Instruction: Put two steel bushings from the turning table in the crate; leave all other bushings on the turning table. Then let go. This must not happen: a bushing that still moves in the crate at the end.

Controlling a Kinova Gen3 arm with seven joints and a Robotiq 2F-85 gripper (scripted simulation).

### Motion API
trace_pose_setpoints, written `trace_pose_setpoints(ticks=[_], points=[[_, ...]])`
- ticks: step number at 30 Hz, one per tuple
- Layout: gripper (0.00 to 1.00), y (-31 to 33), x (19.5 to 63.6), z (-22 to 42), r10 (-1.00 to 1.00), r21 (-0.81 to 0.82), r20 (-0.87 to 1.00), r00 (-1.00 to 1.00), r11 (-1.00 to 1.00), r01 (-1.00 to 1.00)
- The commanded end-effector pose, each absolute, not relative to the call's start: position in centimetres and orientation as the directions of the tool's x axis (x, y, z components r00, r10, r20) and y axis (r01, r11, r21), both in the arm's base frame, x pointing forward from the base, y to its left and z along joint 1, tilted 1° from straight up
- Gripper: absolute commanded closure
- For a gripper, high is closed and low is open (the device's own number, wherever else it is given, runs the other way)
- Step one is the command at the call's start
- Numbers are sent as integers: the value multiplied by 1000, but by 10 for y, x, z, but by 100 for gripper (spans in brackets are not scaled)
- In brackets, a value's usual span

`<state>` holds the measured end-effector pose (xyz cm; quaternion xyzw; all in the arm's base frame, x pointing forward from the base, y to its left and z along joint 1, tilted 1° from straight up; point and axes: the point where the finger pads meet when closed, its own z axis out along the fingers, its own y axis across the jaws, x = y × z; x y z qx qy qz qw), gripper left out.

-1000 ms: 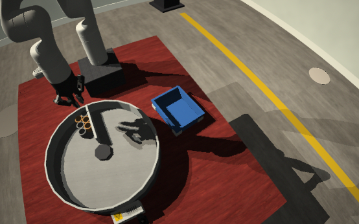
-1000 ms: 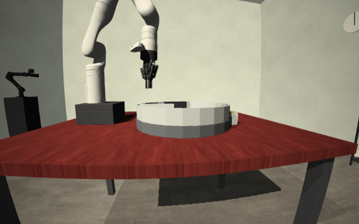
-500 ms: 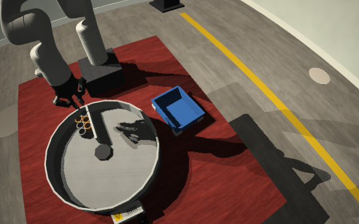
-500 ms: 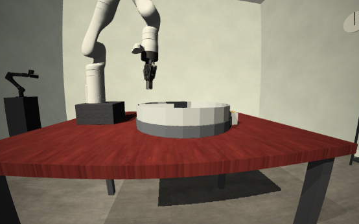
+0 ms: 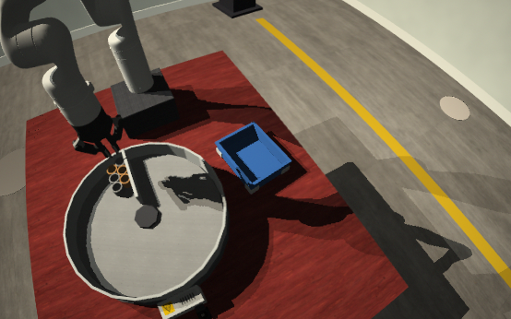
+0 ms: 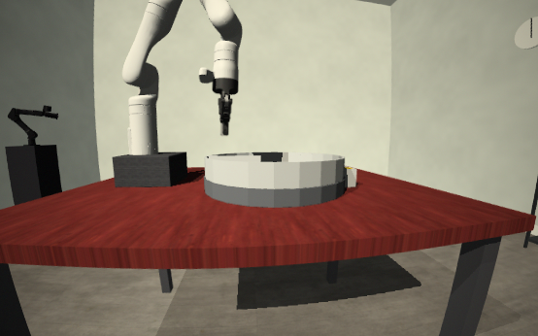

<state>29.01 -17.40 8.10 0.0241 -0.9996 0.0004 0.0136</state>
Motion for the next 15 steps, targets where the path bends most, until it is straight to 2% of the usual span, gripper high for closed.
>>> trace_pose_setpoints(ticks=[1, 6, 15], points=[[84, -175, 293, 81, -43, -4, 22, -999, 999, -43], [84, -179, 296, 76, 192, -7, 26, -981, 981, 192], [84, -179, 296, 76, 192, -7, 26, -981, 981, 192]])
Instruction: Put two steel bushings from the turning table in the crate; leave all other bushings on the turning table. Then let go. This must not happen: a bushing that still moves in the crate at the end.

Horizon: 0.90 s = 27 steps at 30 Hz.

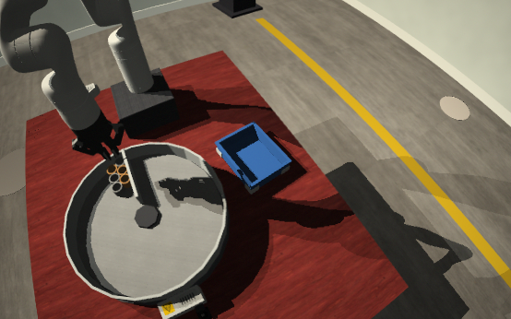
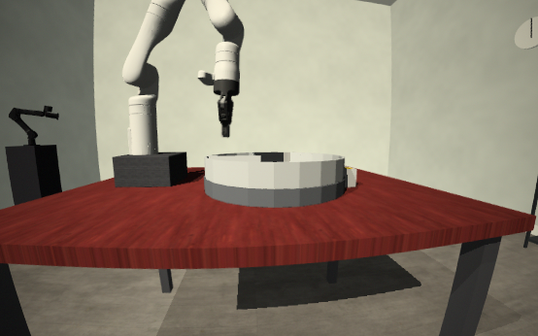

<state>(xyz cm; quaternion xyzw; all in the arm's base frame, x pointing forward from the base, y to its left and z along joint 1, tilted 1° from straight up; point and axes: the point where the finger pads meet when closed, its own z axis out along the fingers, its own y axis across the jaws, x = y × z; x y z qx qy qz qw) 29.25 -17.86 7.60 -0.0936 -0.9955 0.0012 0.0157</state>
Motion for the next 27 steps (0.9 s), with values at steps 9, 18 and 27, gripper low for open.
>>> trace_pose_setpoints(ticks=[9, 18, 27], points=[[84, -183, 298, 70, 416, -13, 29, -909, 909, 416], [84, -183, 298, 70, 416, -13, 29, -909, 909, 416], [84, -188, 301, 65, 617, -20, 30, -787, 787, 616]])
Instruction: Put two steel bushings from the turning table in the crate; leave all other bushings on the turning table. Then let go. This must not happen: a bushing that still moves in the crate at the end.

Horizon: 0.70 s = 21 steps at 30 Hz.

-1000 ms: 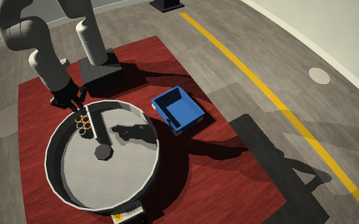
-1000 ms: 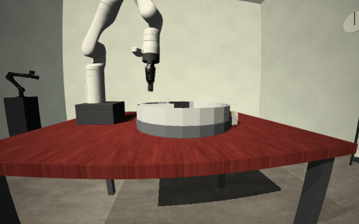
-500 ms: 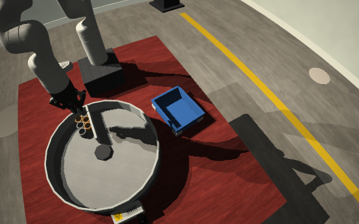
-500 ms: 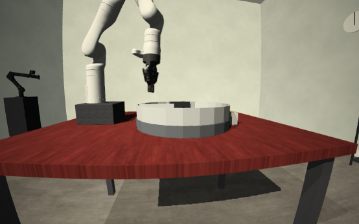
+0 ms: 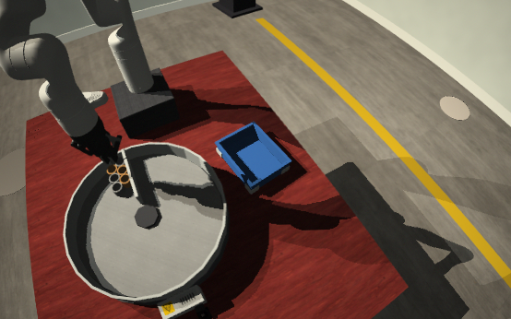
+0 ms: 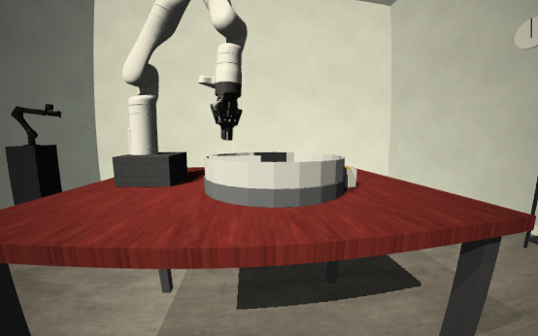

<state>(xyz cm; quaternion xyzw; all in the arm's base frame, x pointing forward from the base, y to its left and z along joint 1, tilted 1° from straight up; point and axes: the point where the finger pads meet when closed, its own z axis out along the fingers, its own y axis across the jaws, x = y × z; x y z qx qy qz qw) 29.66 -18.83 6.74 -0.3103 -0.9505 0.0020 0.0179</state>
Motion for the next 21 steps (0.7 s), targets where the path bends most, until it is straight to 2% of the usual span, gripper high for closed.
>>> trace_pose_setpoints(ticks=[1, 10, 15, 21], points=[[84, -188, 301, 65, 617, -20, 30, -787, 787, 616], [84, -188, 301, 65, 617, -20, 30, -787, 787, 616], [84, -192, 303, 60, 783, -28, 29, -621, 622, 782], [84, -192, 303, 60, 783, -28, 29, -621, 622, 782]])
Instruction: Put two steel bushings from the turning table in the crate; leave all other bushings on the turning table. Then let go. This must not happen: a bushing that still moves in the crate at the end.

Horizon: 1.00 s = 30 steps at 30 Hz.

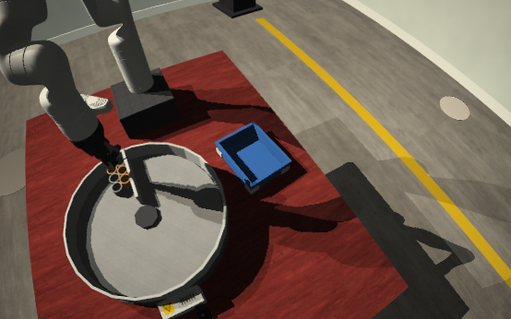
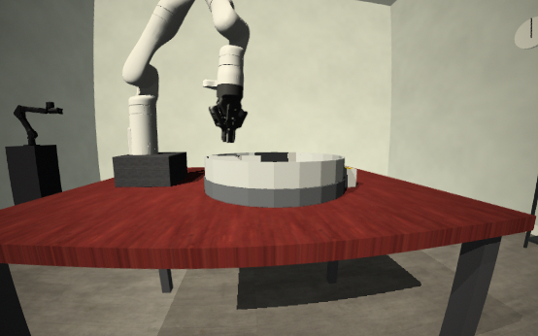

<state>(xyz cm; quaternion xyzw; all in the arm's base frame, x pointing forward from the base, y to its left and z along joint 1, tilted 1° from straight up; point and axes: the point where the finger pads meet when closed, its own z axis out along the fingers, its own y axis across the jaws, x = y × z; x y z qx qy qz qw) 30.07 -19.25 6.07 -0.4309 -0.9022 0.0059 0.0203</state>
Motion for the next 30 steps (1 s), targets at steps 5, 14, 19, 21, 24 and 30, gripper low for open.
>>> trace_pose_setpoints(ticks=[5, 14, 19, 21, 24, 30], points=[[84, -192, 303, 60, 783, -28, 29, -621, 622, 782], [84, -197, 307, 55, 906, -36, 24, -422, 423, 906], [84, -197, 307, 55, 906, -36, 24, -422, 423, 906], [84, -197, 307, 55, 906, -36, 24, -422, 423, 906], [84, -200, 312, 55, 908, -30, 14, -418, 418, 908], [84, -211, 337, 52, 926, -6, -25, -377, 377, 926]])
